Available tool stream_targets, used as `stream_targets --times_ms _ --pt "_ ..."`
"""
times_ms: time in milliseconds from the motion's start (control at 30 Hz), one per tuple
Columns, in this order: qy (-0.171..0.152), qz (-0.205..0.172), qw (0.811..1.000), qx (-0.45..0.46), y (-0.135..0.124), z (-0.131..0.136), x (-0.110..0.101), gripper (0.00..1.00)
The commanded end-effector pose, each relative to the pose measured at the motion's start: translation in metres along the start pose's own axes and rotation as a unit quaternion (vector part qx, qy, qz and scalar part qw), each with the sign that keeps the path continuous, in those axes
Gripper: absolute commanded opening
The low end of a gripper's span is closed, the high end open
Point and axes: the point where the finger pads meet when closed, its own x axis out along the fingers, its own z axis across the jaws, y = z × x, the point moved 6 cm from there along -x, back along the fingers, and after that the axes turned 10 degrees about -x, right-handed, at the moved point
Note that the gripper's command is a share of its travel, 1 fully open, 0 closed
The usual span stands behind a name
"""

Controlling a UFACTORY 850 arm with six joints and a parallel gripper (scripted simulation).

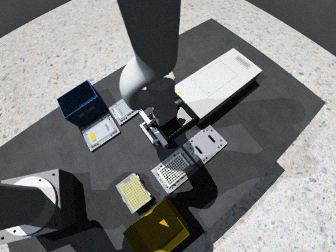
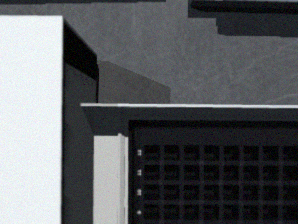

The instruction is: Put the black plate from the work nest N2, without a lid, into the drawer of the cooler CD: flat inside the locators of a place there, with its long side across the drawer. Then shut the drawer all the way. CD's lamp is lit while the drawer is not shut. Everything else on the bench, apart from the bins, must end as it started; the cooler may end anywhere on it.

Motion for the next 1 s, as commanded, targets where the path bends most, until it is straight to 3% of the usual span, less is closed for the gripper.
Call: stream_targets --times_ms 0,967 --pt "-0.001 0.000 1.000 0.000 0.0002 -0.0009 -0.0005 1.00" --pt "-0.001 0.000 1.000 0.000 0.0009 -0.0047 -0.0037 1.00"
